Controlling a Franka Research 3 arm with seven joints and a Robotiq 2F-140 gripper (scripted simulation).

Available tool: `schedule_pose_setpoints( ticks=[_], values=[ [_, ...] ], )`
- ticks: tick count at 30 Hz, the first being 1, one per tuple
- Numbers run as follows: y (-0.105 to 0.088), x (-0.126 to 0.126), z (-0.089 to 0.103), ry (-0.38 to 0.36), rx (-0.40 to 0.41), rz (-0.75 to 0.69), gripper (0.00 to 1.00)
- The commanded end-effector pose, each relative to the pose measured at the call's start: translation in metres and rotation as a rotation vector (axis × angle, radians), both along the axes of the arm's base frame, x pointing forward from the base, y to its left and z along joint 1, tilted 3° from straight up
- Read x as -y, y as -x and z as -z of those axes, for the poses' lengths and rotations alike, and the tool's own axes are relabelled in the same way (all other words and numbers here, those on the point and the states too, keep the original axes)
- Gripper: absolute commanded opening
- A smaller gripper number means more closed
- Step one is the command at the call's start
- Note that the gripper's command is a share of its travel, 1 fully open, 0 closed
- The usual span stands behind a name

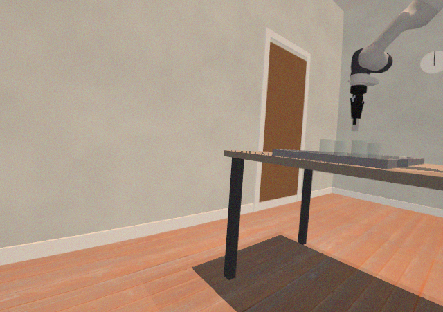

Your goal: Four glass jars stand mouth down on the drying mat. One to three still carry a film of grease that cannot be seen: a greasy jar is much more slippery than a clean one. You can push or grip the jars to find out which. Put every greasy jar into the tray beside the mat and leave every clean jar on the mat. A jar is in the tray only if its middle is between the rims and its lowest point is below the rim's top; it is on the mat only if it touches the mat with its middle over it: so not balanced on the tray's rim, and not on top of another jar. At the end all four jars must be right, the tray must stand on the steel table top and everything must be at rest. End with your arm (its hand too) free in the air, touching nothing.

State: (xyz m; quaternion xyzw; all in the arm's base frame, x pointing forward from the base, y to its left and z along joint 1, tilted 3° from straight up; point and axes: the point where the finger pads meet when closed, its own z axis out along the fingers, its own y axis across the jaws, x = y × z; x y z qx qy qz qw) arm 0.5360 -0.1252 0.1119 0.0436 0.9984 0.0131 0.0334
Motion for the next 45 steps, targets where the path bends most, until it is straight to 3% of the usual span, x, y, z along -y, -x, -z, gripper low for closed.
schedule_pose_setpoints(
  ticks=[1, 6, 8, 23, 26, 40, 45],
  values=[
    [0.010, -0.019, -0.005, -0.019, -0.030, -0.037, 0.00],
    [0.008, -0.060, -0.007, -0.019, -0.030, -0.037, 0.00],
    [0.008, -0.060, -0.007, -0.019, -0.030, -0.037, 0.00],
    [0.002, -0.184, -0.013, -0.019, -0.030, -0.037, 0.00],
    [0.002, -0.192, -0.013, -0.019, -0.030, -0.037, 0.00],
    [-0.001, -0.195, 0.054, -0.019, -0.030, -0.037, 0.00],
    [-0.001, -0.195, 0.063, -0.019, -0.030, -0.037, 0.00]
  ],
)
